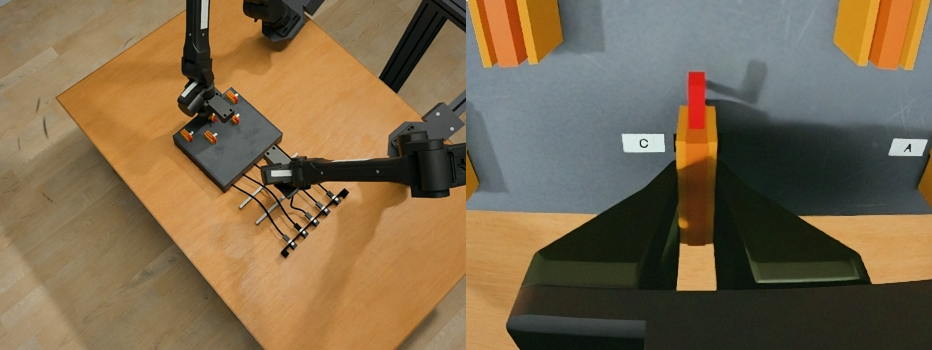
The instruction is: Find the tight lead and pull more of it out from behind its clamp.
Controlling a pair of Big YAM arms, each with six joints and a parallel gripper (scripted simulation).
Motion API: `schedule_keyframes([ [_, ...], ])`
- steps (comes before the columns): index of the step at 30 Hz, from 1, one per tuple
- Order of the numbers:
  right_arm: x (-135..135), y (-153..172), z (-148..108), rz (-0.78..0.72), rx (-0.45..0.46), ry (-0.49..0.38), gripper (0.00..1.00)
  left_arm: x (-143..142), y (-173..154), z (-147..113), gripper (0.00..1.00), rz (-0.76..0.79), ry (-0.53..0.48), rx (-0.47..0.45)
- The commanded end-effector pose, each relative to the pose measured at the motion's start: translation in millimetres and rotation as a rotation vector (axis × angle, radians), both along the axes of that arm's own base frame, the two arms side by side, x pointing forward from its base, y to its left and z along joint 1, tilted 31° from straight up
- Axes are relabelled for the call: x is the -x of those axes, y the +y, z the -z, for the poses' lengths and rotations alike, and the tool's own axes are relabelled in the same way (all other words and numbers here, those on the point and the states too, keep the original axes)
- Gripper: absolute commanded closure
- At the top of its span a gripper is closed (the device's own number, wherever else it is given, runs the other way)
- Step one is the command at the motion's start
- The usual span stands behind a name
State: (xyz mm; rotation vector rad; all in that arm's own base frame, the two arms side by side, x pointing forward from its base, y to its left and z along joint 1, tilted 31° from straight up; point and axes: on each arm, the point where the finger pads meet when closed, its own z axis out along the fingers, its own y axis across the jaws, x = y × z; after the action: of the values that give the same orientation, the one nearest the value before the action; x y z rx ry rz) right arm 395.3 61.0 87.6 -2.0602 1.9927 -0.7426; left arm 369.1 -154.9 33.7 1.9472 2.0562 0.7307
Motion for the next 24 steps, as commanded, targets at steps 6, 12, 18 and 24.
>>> schedule_keyframes([
  [6,9.7,7.0,-30.5,-0.009,-0.010,-0.018,0.95,3.5,22.4,-6.3,1.00,-0.036,0.002,-0.022],
  [12,9.7,7.0,-30.5,-0.009,-0.010,-0.018,0.95,5.1,9.7,-13.1,1.00,0.013,-0.007,0.006],
  [18,9.7,7.0,-30.5,-0.009,-0.010,-0.018,0.95,4.5,9.2,-13.7,1.00,0.009,-0.009,0.009],
  [24,5.8,4.9,-20.2,-0.006,-0.007,-0.014,0.95,7.2,17.6,-5.0,1.00,-0.012,0.014,-0.007],
])
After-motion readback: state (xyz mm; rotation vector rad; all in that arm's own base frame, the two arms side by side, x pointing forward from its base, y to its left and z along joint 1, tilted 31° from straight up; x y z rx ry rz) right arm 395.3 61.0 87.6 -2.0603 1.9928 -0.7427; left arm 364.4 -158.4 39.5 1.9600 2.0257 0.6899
